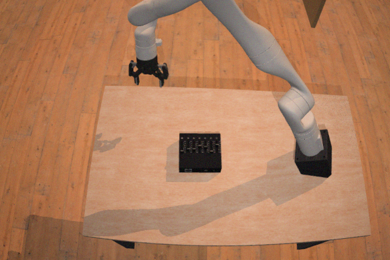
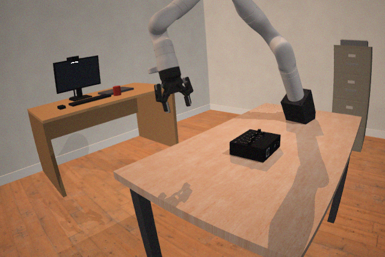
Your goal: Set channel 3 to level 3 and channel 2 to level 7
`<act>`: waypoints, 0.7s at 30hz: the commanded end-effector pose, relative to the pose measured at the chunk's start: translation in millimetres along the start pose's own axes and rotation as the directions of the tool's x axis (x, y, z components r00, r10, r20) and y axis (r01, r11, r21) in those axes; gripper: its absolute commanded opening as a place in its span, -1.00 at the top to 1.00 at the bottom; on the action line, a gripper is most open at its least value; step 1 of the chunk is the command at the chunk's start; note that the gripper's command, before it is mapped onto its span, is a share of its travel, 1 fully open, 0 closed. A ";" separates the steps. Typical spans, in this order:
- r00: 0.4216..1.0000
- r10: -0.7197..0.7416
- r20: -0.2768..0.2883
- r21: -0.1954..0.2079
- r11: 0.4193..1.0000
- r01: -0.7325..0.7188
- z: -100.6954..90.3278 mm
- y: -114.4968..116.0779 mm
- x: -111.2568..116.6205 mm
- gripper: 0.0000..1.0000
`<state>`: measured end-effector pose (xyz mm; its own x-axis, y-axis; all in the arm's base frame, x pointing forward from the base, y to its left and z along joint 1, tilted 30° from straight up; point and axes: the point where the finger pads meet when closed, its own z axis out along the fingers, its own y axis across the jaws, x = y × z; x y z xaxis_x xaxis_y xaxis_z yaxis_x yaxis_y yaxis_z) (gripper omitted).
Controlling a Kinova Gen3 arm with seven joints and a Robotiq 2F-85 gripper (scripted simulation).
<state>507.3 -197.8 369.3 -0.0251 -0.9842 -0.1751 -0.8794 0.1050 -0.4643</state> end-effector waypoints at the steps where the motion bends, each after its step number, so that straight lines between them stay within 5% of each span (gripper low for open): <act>1: 0.999 -0.033 -0.019 0.008 0.999 0.034 -5.0 14.1 -39.8 -1.00; 10: 0.994 -0.076 -0.080 0.018 0.997 0.077 18.0 90.2 -131.5 -1.00; 12: 0.994 -0.076 -0.080 0.018 0.997 0.077 18.0 90.2 -131.5 -1.00; 21: 0.979 -0.107 -0.171 0.016 0.994 0.111 39.8 178.4 -167.5 -1.00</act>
<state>394.0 -19.0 285.3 -0.0184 -0.9997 -0.0189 -0.8723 0.0253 -0.4883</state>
